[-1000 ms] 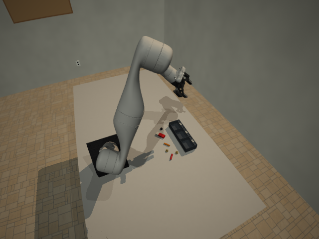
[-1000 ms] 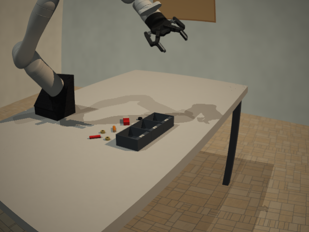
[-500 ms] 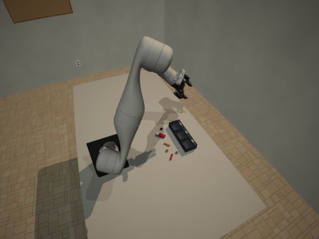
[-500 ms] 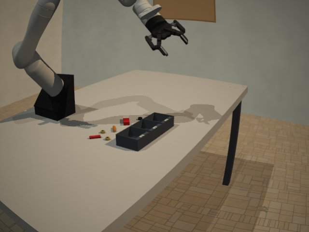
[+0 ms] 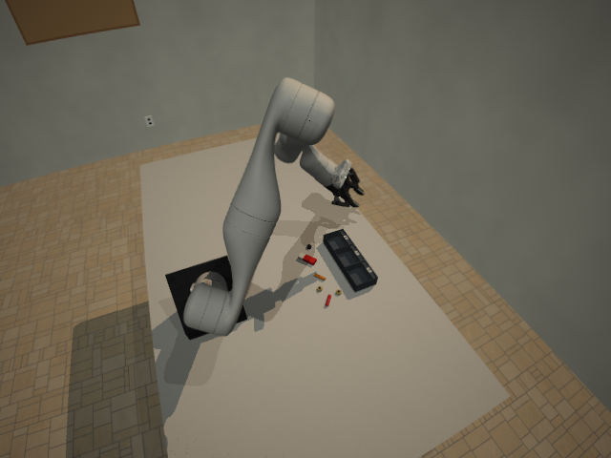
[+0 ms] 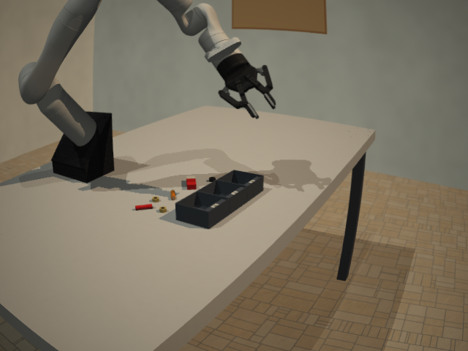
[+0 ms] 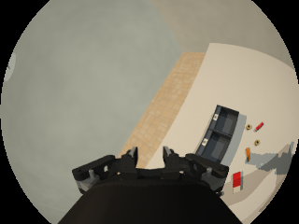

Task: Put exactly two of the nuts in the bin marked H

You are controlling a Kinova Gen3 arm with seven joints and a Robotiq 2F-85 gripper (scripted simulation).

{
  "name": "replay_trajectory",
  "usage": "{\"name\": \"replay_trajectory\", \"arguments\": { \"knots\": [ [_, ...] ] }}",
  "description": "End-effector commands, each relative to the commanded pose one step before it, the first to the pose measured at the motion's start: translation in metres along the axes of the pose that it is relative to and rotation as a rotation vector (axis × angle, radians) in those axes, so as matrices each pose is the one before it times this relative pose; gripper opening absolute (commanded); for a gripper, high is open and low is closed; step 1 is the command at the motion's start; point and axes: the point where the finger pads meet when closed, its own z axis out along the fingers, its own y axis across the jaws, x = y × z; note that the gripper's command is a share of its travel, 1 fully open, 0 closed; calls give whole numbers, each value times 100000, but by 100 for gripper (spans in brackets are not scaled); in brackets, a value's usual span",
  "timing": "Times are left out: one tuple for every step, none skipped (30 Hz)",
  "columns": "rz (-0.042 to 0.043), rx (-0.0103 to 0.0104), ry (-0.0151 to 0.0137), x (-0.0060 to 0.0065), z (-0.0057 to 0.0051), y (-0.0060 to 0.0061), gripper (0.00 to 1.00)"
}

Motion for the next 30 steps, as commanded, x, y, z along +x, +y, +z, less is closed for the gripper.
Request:
{"name": "replay_trajectory", "arguments": {
  "knots": [
    [8510,-2903,-310,888,-308,1220,9],
    [4711,-1635,-342,575,-46,601,9],
    [4713,-1633,-343,46,-3,45,9],
    [4682,-1747,-128,442,-109,697,9],
    [4683,-1746,-128,362,-74,516,9],
    [4684,-1744,-129,1,0,1,9],
    [4672,-1778,22,493,-120,660,9],
    [4673,-1777,22,377,-78,460,9],
    [4669,-1784,121,509,-142,644,9],
    [4669,-1782,120,368,-88,424,9],
    [4671,-1781,119,1,0,1,9],
    [4665,-1781,234,552,-153,604,9],
    [4666,-1780,233,375,-91,375,9],
    [0,0,0,0,0,0,9],
    [0,0,0,0,0,0,9],
    [4662,-1775,329,565,-176,588,9],
    [4663,-1775,329,362,-101,345,9],
    [4664,-1773,327,1,0,0,9],
    [4664,-1773,327,1,0,0,9],
    [4657,-1756,471,625,-178,520,9],
    [4658,-1755,469,379,-96,288,9],
    [4653,-1739,571,632,-202,504,9],
    [4653,-1738,570,366,-106,266,9],
    [4654,-1736,568,1,0,0,9],
    [4647,-1713,687,660,-216,460,9],
    [4648,-1711,686,366,-109,232,9],
    [4648,-1710,684,1,0,0,9],
    [4640,-1677,811,684,-229,416,9],
    [4641,-1676,809,365,-112,201,9],
    [4641,-1675,807,1,0,0,9]
  ]
}}
